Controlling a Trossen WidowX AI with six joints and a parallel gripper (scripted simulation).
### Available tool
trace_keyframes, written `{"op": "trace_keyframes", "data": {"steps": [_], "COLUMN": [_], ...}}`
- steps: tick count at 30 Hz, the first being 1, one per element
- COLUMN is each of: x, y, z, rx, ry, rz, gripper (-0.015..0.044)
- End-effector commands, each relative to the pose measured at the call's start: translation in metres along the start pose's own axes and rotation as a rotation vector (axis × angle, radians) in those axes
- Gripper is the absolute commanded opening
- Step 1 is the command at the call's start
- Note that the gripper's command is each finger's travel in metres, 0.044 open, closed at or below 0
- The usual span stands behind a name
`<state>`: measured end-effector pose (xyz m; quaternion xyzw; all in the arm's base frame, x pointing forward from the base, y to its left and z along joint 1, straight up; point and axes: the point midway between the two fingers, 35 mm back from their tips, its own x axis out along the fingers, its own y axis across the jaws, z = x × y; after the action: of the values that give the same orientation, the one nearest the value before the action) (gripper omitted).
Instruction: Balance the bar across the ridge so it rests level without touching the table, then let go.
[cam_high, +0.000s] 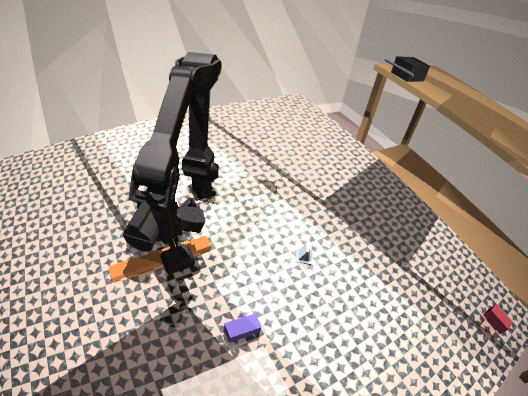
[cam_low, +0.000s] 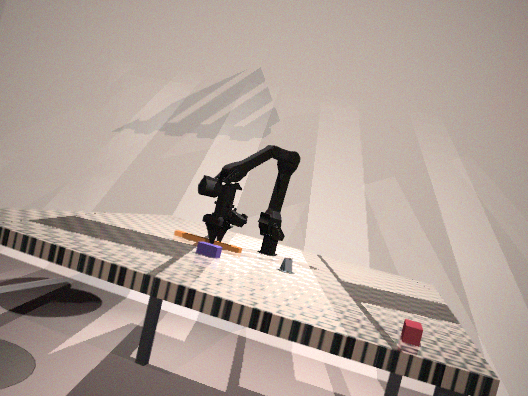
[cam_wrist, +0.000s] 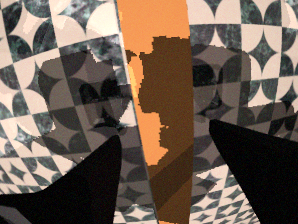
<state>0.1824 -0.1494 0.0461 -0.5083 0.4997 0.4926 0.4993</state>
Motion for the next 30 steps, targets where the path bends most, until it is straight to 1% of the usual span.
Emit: {"op": "trace_keyframes", "data": {"steps": [1, 6, 13, 19, 22, 23, 30], "x": [0.001, 0.001, 0.000, 0.000, -0.003, -0.006, -0.023], "y": [0.000, 0.000, 0.000, 0.000, -0.001, -0.001, -0.003], "z": [0.000, 0.000, 0.000, 0.000, 0.000, -0.001, -0.002], "rx": [0.004, 0.004, 0.000, 0.000, 0.000, 0.000, 0.001], "ry": [-0.003, -0.003, -0.001, -0.001, -0.001, -0.001, -0.001], "rz": [-0.001, -0.001, 0.001, 0.001, 0.001, 0.000, 0.000], "gripper": [0.0315, 0.0315, 0.0131, 0.0091, 0.0012, 0.0000, 0.0000]}}
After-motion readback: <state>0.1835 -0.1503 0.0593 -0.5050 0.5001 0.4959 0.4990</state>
